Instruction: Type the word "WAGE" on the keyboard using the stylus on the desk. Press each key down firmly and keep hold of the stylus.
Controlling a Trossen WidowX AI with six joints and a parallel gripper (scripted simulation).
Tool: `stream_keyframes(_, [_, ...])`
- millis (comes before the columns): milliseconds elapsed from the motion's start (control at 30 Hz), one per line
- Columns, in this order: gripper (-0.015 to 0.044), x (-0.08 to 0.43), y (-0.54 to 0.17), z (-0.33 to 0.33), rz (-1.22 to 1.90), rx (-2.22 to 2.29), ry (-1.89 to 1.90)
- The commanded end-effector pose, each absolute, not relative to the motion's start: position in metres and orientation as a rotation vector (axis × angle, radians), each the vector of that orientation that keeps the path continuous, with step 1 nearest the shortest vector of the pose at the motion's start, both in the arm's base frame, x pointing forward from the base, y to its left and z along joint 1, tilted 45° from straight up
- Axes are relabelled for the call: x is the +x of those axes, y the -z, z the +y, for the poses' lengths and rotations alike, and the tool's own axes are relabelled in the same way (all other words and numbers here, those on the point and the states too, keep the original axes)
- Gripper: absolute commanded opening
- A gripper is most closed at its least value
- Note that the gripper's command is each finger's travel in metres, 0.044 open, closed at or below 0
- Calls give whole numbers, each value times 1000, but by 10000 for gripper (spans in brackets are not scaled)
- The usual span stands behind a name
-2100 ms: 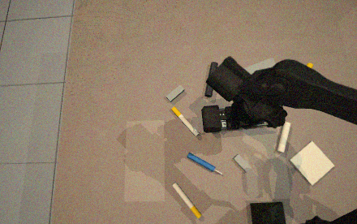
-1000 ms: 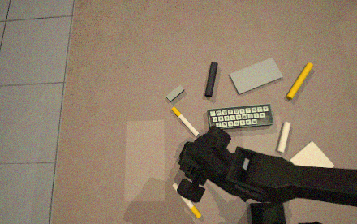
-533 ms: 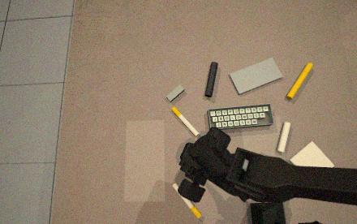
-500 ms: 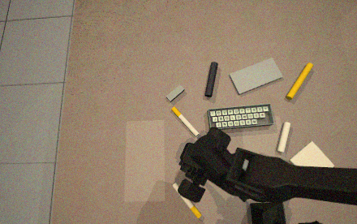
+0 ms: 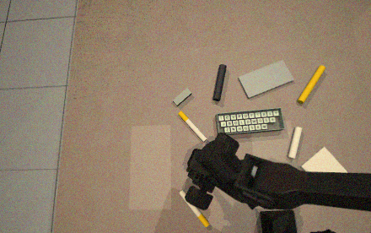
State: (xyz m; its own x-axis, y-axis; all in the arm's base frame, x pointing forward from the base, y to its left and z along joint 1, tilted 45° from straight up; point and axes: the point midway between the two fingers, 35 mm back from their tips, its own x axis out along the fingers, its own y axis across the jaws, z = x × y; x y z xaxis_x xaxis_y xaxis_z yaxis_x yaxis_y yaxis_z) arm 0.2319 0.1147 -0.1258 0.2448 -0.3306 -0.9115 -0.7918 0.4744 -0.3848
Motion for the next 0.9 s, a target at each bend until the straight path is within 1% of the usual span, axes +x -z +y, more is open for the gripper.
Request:
stream_keyframes(0, [150, 230, 129, 112, 1351, -1101, -424])
stream_keyframes(867, [150, 230, 138, 102, 1351, -1101, -423])
